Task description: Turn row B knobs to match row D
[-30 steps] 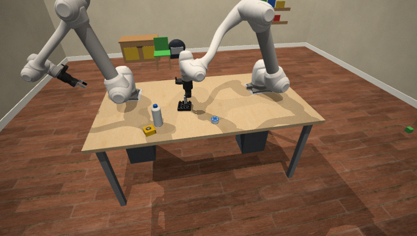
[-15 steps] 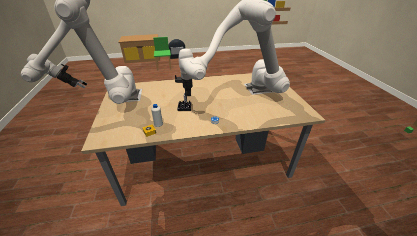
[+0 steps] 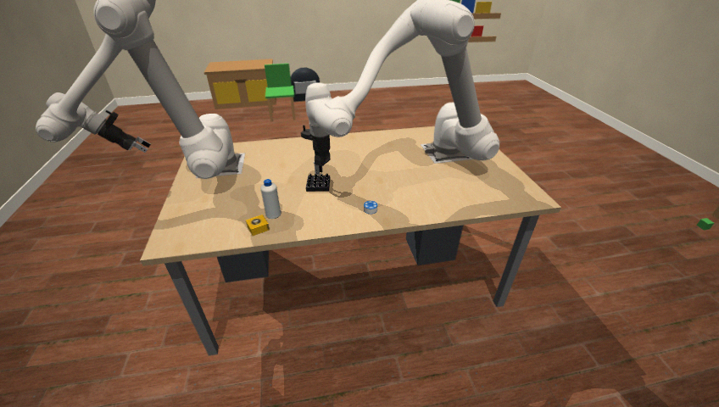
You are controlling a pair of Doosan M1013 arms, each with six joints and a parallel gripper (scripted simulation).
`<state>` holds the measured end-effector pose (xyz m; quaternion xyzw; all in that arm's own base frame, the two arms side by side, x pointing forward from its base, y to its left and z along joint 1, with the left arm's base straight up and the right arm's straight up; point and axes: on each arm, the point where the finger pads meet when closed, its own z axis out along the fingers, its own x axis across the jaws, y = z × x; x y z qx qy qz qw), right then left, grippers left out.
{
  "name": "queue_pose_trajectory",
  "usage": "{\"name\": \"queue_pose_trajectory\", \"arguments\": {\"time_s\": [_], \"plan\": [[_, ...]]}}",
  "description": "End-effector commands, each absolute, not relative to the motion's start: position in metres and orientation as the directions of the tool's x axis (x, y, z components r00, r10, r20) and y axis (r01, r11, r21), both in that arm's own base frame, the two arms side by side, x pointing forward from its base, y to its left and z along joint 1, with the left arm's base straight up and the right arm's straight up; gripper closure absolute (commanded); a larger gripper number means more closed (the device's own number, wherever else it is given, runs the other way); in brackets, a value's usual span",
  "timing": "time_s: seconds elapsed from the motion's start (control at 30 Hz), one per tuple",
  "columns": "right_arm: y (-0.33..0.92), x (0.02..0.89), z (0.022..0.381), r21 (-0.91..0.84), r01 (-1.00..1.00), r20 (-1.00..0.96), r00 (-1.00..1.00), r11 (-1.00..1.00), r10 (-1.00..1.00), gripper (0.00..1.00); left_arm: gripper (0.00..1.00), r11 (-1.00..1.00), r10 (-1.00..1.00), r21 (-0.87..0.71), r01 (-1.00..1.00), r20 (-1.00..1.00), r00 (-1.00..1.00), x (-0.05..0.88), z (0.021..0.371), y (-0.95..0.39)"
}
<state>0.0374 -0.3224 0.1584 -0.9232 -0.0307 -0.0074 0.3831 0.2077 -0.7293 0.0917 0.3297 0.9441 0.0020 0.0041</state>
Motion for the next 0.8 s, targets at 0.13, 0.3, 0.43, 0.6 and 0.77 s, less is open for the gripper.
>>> {"name": "queue_pose_trajectory", "arguments": {"time_s": [0.13, 0.3, 0.43, 0.6, 0.77], "plan": [[-0.3227, 0.0375, 0.1588, -0.706, 0.062, 0.038, 0.998, -0.705, 0.051, 0.00, 0.54, 0.561, 0.828, 0.000, 0.828, -0.002, -0.561, 0.2065, 0.0965, -0.7301], [-0.3227, 0.0375, 0.1588, -0.706, 0.062, 0.038, 0.998, -0.705, 0.051, 0.00, 0.54, 0.399, 0.917, 0.000, 0.917, -0.002, -0.399, 0.2066, 0.0987, -0.7294], [-0.3227, 0.0375, 0.1588, -0.706, 0.062, 0.038, 0.998, -0.705, 0.051, 0.00, 0.54, 0.295, 0.955, 0.000, 0.955, -0.002, -0.295, 0.2070, 0.1000, -0.7288], [-0.3227, 0.0375, 0.1588, -0.706, 0.062, 0.038, 0.998, -0.705, 0.051, 0.00, 0.54, 0.113, 0.994, 0.001, 0.994, -0.002, -0.113, 0.2084, 0.1023, -0.7276], [-0.3227, 0.0375, 0.1588, -0.706, 0.062, 0.038, 0.998, -0.705, 0.051, 0.00, 0.54, -0.075, 0.997, 0.001, 0.997, -0.001, 0.075, 0.2107, 0.1046, -0.7263]]}}
